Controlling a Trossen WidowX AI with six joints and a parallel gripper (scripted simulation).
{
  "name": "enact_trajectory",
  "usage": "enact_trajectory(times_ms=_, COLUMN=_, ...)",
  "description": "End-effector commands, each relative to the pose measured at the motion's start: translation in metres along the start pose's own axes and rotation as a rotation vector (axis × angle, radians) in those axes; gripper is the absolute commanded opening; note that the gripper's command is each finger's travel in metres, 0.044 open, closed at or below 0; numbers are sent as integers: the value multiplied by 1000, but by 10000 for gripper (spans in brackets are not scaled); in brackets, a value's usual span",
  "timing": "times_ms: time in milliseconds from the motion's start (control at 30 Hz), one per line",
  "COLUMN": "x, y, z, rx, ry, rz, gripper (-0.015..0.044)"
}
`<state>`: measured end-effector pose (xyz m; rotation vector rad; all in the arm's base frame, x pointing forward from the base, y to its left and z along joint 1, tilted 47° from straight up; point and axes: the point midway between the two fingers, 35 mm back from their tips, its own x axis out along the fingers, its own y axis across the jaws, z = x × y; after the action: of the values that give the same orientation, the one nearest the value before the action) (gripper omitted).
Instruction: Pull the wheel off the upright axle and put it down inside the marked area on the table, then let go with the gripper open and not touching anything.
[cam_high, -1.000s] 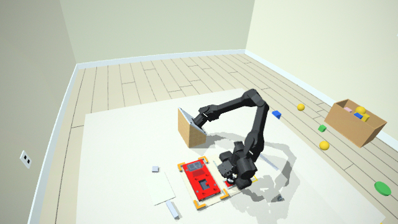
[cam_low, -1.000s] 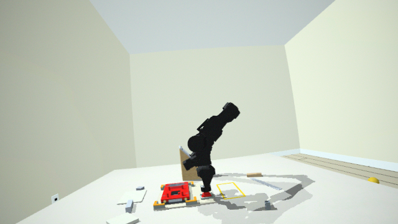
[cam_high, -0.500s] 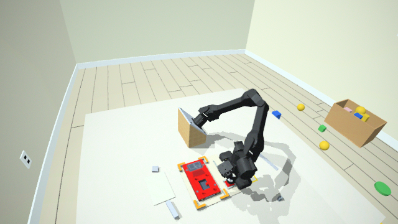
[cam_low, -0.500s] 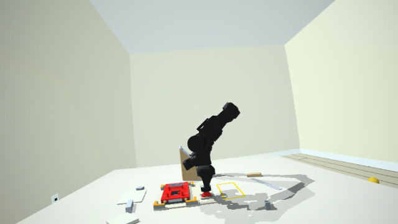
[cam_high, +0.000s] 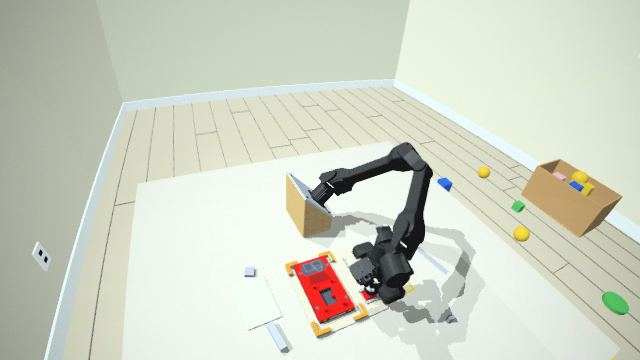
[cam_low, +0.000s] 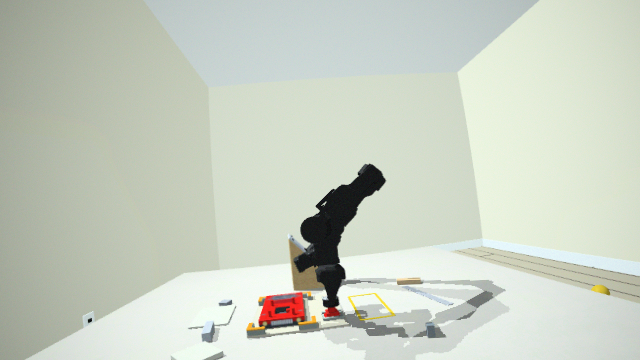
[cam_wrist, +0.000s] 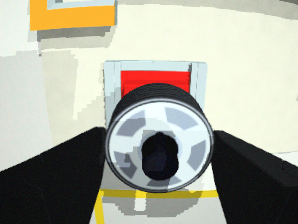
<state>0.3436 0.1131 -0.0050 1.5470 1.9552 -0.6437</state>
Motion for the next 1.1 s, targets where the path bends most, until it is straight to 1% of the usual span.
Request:
enact_trajectory(times_ms=0, x=-2, y=0, z=0, rx=-1, ry=-2, rz=-1, gripper=0)
enact_trajectory(times_ms=1067, x=-13, y=0, z=0, rx=0, ry=-1, rz=3, gripper=0)
